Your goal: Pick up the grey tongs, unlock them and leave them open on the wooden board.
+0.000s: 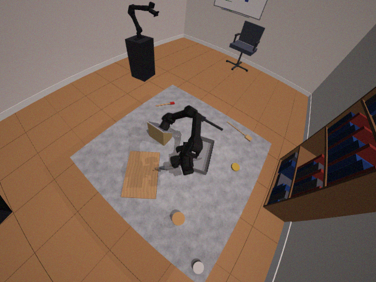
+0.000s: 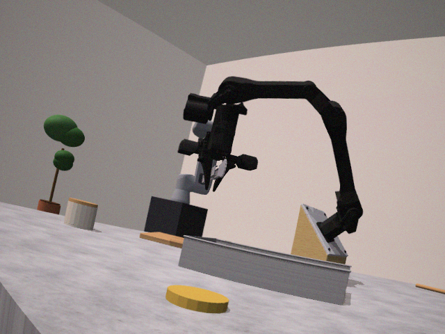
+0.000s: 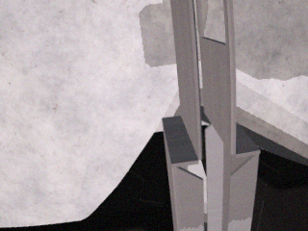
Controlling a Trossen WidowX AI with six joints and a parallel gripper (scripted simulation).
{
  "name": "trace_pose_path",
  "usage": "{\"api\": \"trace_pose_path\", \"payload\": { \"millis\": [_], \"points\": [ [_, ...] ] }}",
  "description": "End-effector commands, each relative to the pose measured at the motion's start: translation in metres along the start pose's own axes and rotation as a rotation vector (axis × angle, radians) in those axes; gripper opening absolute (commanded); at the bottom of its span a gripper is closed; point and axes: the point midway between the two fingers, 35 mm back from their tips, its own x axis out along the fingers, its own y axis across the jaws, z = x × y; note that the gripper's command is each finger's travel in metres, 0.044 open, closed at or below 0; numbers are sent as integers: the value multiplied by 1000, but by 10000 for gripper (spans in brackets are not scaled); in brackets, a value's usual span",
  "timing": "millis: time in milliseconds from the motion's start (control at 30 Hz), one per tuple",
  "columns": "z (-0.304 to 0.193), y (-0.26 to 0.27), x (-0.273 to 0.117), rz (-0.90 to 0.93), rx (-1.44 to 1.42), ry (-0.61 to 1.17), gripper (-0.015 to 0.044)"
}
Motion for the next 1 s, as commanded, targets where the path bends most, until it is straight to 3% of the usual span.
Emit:
{"api": "trace_pose_path", "payload": {
  "millis": [0, 200, 500, 967],
  "points": [
    [23, 7, 1, 4, -89, -2, -150],
    [54, 12, 5, -1, -217, 3, -150],
    [62, 12, 4, 2, -245, 1, -150],
    [149, -3, -10, 28, -544, -28, -150]
  ]
}}
